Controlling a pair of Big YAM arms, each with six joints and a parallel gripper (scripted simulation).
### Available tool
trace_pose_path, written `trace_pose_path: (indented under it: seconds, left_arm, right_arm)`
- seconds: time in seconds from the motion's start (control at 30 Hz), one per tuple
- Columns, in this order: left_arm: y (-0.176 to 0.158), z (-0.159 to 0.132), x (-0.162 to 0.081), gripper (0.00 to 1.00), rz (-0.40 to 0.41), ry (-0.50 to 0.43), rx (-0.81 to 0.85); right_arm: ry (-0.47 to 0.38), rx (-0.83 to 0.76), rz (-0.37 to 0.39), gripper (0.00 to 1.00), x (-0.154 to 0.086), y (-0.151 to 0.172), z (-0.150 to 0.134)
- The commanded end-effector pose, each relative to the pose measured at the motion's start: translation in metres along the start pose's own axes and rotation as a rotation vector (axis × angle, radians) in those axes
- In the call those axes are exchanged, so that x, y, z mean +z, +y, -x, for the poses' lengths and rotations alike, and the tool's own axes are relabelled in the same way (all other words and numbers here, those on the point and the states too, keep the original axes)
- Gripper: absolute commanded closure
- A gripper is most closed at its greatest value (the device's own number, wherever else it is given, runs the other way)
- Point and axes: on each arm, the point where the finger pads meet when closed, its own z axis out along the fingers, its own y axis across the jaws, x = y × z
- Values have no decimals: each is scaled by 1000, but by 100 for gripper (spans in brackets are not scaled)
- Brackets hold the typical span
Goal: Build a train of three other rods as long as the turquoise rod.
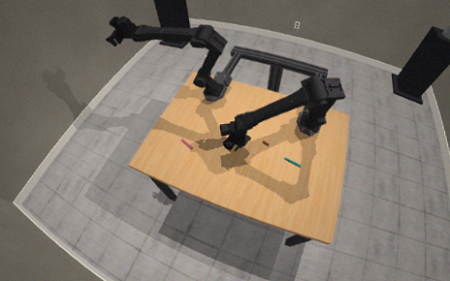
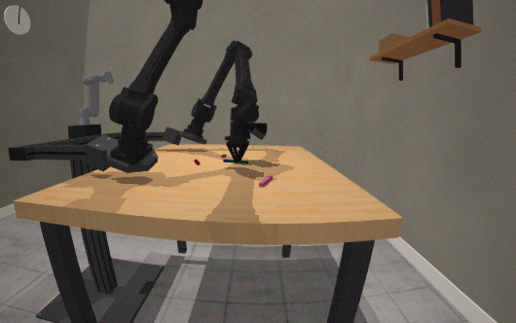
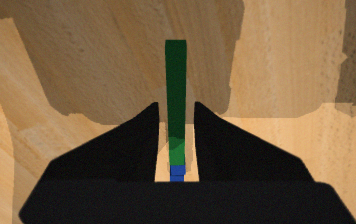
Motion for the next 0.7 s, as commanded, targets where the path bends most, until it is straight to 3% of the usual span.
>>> trace_pose_path:
  seconds: [0.0, 0.1, 0.27, 0.67]
  left_arm:
    - [-11, 0, -2, 77, 2, -2, 9]
    - [-16, 17, -28, 77, -33, -42, -12]
    - [-16, 16, -40, 77, -34, -42, -12]
    - [-15, 16, -103, 77, -40, -43, -14]
  right_arm:
    - [-87, 12, -23, 0, 3, -10, 46]
    - [-87, 12, -23, 0, 3, -10, 46]
    - [-87, 12, -23, 0, 3, -10, 46]
    - [-87, 12, -23, 0, 3, -10, 46]
